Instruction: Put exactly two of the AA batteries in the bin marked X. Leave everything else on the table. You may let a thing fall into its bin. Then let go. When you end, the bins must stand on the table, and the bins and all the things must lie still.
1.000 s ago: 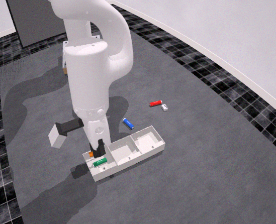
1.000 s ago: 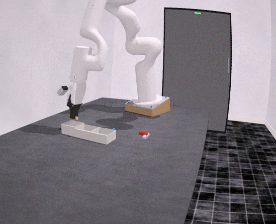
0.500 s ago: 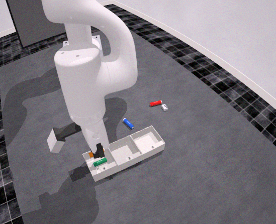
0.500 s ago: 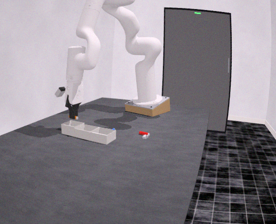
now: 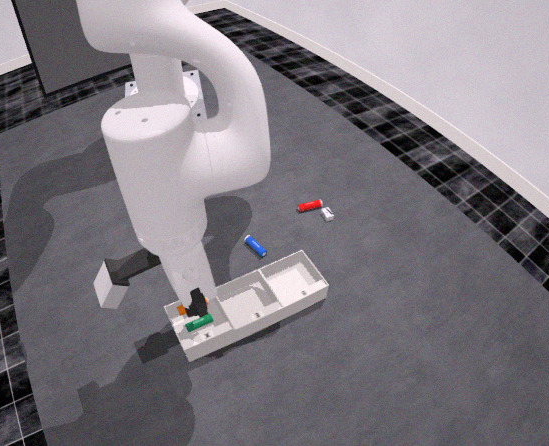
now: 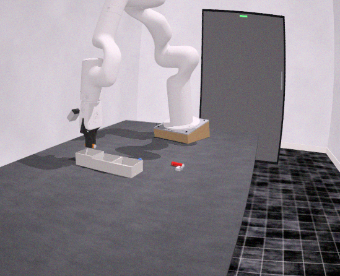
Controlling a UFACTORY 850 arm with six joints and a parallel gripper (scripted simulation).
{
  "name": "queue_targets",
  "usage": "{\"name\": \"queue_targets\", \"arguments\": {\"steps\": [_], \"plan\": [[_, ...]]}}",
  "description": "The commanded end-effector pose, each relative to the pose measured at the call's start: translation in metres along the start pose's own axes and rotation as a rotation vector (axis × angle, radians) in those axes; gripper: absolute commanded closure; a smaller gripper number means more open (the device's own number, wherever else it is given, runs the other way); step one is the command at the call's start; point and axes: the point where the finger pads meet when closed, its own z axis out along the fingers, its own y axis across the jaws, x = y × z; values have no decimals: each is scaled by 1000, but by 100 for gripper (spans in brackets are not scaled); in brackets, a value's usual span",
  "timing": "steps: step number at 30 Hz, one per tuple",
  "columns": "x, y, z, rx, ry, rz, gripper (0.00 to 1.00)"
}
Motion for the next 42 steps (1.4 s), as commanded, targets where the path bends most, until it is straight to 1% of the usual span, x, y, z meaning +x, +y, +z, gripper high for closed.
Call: {"name": "queue_targets", "arguments": {"steps": [1,16,28,29,42], "plan": [[0,-1,3,2,0,0,100],[0,-1,32,2,0,0,100],[0,-1,32,2,0,0,100],[0,-1,32,2,0,0,72],[0,-1,32,2,0,0,72]]}}
